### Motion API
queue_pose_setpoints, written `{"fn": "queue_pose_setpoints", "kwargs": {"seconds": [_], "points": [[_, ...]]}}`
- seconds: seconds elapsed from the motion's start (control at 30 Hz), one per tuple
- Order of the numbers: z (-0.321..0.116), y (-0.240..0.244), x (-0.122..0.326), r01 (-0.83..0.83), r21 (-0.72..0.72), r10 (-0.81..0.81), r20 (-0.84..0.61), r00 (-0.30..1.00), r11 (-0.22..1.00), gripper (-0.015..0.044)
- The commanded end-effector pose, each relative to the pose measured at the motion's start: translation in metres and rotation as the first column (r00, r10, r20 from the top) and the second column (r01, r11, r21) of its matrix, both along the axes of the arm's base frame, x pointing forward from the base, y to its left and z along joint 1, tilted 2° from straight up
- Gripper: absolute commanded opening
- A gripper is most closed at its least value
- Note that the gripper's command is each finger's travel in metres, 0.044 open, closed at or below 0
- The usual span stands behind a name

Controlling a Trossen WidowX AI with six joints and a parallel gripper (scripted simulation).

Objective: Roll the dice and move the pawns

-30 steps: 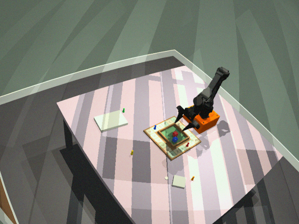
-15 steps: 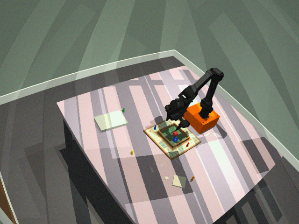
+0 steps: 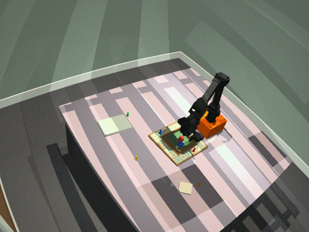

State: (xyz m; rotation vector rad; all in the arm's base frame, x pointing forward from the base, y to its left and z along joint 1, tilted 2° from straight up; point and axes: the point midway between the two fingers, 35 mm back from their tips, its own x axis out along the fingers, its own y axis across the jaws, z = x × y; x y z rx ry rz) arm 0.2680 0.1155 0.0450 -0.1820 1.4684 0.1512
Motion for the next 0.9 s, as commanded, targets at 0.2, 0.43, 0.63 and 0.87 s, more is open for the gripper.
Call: {"fn": "queue_pose_setpoints", "kwargs": {"seconds": [0.2, 0.43, 0.63, 0.87], "points": [[-0.02, 0.047, -0.051, -0.004, -0.005, 0.003, -0.058, 0.998, 1.0, 0.02], [-0.036, 0.048, -0.051, -0.004, -0.005, 0.003, -0.058, 0.998, 1.0, 0.02], [-0.039, 0.048, -0.05, -0.004, -0.005, 0.003, -0.058, 0.998, 1.0, 0.02], [-0.051, 0.049, -0.049, -0.004, -0.005, 0.003, -0.058, 0.998, 1.0, 0.02]]}}
